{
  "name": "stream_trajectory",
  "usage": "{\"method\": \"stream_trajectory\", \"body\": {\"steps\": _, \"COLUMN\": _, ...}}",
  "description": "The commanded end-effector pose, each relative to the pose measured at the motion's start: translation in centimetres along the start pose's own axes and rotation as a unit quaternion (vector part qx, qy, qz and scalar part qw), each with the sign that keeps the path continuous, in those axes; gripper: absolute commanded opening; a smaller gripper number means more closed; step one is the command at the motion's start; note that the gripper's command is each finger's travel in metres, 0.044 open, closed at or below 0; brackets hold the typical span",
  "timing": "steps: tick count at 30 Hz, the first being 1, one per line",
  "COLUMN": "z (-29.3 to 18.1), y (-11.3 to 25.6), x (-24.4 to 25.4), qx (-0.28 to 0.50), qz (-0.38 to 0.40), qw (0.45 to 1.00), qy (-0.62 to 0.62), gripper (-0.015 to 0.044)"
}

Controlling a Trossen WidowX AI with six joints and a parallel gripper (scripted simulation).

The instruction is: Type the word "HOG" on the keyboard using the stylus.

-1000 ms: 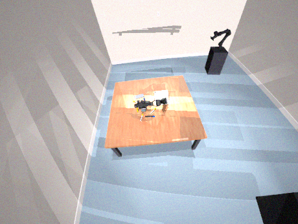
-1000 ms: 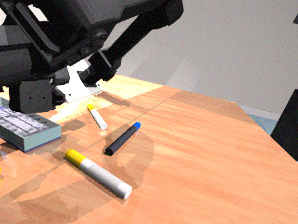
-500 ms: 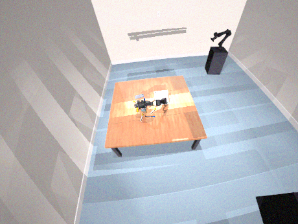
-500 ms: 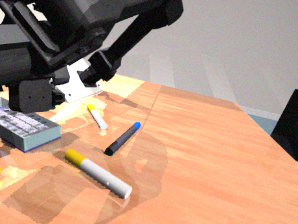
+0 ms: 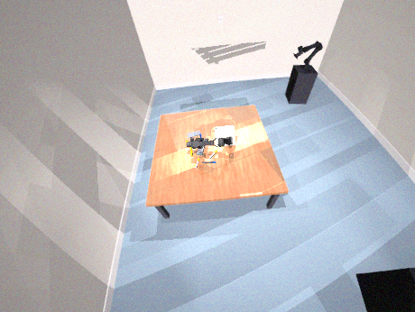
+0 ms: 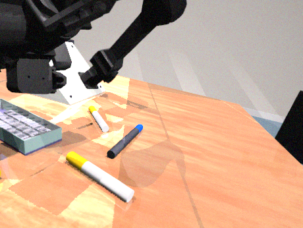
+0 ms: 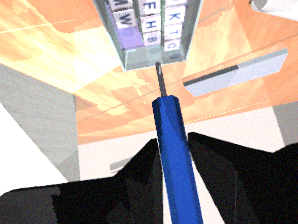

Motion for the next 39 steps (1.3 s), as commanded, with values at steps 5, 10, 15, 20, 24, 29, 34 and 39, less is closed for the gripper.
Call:
{"method": "stream_trajectory", "body": {"steps": 5, "z": 0.3, "y": 0.5, "x": 0.0, "qx": 0.000, "qz": 0.000, "qw": 1.000, "qy": 0.000, "gripper": 0.0000}}
{"method": "stream_trajectory", "body": {"steps": 10, "z": 1.6, "y": 2.9, "x": 0.3, "qx": 0.000, "qz": -0.001, "qw": 1.000, "qy": 0.000, "gripper": 0.0000}}
{"method": "stream_trajectory", "body": {"steps": 15, "z": 3.1, "y": 5.8, "x": 0.9, "qx": 0.000, "qz": -0.003, "qw": 1.000, "qy": 0.000, "gripper": 0.0000}}
{"method": "stream_trajectory", "body": {"steps": 20, "z": 3.9, "y": 7.2, "x": 1.3, "qx": 0.001, "qz": -0.003, "qw": 1.000, "qy": 0.000, "gripper": 0.0000}}
{"method": "stream_trajectory", "body": {"steps": 24, "z": 3.9, "y": 7.2, "x": 1.3, "qx": 0.001, "qz": -0.003, "qw": 1.000, "qy": 0.000, "gripper": 0.0000}}
{"method": "stream_trajectory", "body": {"steps": 29, "z": 5.1, "y": 6.4, "x": 1.1, "qx": 0.000, "qz": -0.003, "qw": 1.000, "qy": 0.000, "gripper": 0.0000}}
{"method": "stream_trajectory", "body": {"steps": 34, "z": 5.5, "y": 6.1, "x": 1.0, "qx": 0.000, "qz": -0.003, "qw": 1.000, "qy": 0.000, "gripper": 0.0000}}
{"method": "stream_trajectory", "body": {"steps": 39, "z": 5.7, "y": 6.0, "x": 0.9, "qx": 0.000, "qz": -0.004, "qw": 1.000, "qy": 0.000, "gripper": 0.0081}}
Point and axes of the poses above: the point midway between the two fingers, 35 mm back from their tips, its own y axis back along the fingers, its own x axis across the jaws, z = x × y, the point moved 6 cm from there along y, back along the fingers, and after that the axes turned 9 degrees about y, right-handed, at the moved point
